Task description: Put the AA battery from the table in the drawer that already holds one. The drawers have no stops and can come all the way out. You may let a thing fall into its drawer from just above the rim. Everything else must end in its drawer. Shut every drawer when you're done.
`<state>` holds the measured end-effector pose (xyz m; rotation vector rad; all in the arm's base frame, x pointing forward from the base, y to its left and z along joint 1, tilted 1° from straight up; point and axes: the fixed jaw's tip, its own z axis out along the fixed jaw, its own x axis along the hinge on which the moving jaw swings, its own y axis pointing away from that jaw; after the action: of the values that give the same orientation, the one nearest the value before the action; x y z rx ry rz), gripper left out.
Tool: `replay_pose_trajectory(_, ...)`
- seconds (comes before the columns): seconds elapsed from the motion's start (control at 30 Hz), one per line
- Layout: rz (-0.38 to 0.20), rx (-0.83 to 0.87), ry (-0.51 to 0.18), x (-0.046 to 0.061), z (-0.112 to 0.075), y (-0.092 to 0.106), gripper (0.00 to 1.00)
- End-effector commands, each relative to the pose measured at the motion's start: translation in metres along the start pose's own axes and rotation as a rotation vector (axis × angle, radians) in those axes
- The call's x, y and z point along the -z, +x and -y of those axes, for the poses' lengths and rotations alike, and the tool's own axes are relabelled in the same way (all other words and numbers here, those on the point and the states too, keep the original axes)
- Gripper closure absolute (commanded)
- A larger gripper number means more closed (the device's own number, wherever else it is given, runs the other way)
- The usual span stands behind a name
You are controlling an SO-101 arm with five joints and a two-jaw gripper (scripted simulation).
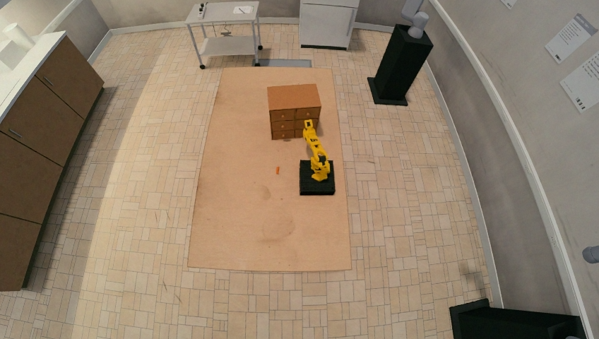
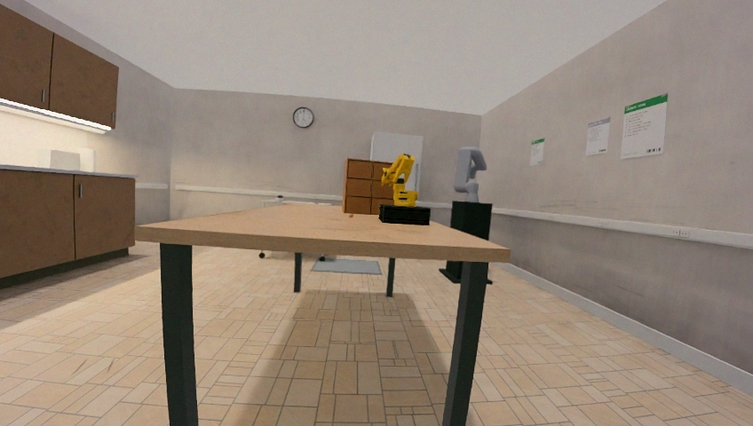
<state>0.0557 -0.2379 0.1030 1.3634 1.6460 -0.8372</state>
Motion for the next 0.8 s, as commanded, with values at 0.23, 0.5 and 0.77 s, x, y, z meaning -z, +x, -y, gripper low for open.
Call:
replay_pose_trajectory(0.23,-0.016,-0.013,0.007,0.0,0.002,0.005,0.79)
replay_pose_trajectory(0.5,-0.016,-0.013,0.009,-0.019,0.003,0.001,0.79)
replay_pose_trajectory(0.77,-0.016,-0.013,0.009,-0.019,0.003,0.001,0.79)
